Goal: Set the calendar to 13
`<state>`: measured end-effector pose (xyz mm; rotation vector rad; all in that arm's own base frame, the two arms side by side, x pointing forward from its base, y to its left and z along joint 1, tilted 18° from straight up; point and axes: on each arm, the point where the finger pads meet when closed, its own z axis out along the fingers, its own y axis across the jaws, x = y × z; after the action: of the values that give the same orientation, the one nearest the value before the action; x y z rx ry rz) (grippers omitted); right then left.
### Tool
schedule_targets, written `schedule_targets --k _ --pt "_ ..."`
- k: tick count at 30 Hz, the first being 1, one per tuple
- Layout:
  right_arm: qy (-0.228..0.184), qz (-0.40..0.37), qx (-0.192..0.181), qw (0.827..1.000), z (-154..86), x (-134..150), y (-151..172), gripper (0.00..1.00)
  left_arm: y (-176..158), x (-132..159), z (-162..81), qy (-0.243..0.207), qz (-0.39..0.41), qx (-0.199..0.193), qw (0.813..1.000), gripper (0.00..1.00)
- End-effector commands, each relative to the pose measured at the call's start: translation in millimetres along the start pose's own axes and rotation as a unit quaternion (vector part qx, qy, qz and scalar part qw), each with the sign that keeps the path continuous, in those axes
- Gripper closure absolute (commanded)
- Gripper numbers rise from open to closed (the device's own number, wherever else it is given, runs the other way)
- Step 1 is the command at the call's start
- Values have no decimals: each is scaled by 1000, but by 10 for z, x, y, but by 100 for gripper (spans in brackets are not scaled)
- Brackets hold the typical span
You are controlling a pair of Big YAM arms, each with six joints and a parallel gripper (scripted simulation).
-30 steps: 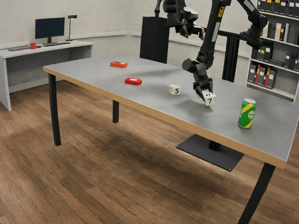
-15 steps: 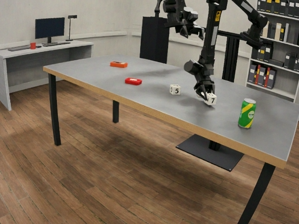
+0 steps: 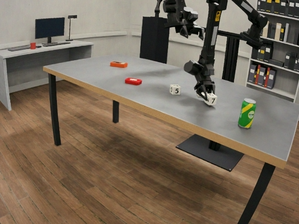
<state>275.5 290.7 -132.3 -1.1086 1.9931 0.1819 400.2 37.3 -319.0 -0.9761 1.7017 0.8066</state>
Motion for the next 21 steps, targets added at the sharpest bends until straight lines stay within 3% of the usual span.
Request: schedule_targets --k 1,21 --pt "-3 4 1 1000 0 -27 -4 0 51 90 34 0 -2 -3 1000 60" --pt "-3 4 1 1000 0 -27 -4 0 57 152 123 1 1 -6 1000 60"
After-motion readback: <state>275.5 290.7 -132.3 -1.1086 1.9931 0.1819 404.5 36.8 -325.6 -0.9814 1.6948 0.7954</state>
